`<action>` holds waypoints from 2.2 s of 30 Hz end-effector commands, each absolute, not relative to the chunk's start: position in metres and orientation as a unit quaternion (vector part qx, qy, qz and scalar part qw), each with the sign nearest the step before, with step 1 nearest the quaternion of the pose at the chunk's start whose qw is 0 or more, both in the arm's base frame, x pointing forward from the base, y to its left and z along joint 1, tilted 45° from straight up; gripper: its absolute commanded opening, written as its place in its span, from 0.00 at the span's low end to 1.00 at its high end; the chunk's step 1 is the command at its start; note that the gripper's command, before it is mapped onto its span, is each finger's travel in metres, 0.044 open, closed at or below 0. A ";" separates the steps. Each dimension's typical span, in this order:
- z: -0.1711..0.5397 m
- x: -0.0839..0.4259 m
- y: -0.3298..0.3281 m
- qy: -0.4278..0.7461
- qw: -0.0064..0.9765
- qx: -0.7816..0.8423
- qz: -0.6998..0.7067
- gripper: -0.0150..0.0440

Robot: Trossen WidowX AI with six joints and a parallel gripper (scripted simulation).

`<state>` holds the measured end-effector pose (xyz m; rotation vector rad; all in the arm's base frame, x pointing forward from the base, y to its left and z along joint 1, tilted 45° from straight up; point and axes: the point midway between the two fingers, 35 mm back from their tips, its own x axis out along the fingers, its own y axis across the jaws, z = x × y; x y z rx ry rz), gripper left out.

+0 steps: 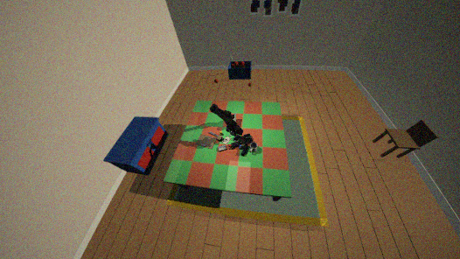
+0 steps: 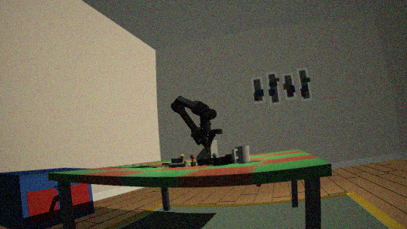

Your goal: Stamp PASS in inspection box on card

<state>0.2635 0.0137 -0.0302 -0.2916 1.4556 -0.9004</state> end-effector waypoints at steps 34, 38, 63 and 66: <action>0.052 0.279 -0.076 0.310 0.615 0.240 -0.684 0.25; 0.051 0.279 -0.078 0.310 0.615 0.240 -0.684 0.25; 0.039 0.278 -0.089 0.310 0.616 0.239 -0.683 0.25; 0.037 0.278 -0.090 0.310 0.617 0.239 -0.683 0.25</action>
